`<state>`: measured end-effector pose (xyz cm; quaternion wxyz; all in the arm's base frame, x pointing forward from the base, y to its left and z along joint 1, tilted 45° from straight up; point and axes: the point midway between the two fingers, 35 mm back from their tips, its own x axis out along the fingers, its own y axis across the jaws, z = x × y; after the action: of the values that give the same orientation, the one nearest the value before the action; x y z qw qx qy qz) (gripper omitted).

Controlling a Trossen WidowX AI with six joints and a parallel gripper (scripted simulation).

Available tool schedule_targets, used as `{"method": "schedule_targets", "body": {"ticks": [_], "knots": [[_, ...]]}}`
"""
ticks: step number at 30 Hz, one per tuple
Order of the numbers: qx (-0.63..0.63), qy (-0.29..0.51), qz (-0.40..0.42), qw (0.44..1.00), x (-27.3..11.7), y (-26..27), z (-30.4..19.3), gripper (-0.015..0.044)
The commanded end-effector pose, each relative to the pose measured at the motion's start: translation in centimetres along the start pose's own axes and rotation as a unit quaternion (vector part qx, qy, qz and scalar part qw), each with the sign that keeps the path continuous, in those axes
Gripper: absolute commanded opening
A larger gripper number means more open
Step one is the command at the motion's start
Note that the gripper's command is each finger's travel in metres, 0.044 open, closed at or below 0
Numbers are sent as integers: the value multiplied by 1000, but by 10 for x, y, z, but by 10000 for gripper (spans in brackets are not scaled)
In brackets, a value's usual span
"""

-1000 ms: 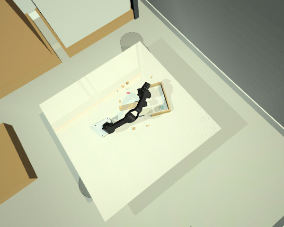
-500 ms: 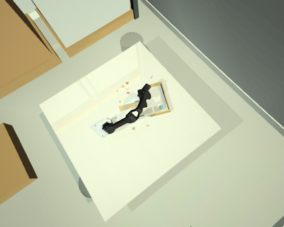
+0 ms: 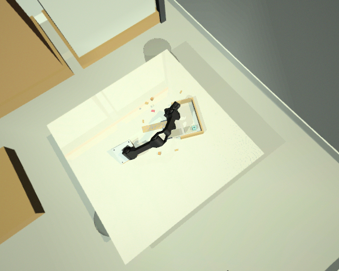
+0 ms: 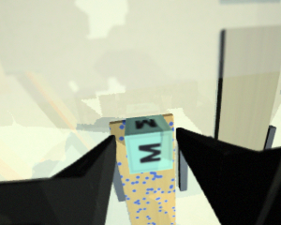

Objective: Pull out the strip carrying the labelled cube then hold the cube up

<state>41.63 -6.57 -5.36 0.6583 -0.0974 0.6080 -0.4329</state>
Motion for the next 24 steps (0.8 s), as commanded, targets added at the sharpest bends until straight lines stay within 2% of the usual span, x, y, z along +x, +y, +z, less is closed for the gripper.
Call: {"method": "schedule_targets", "body": {"ticks": [1, 3, 9, 13, 24], "knots": [[0, 0, 0, 1000, -1, 0, 0, 198], [0, 0, 0, 1000, -1, 0, 0, 145], [0, 0, 0, 1000, -1, 0, 0, 105], [0, 0, 0, 1000, -3, -1, -2, 0], [-2, 0, 0, 1000, -33, -17, -39, 0]]}}
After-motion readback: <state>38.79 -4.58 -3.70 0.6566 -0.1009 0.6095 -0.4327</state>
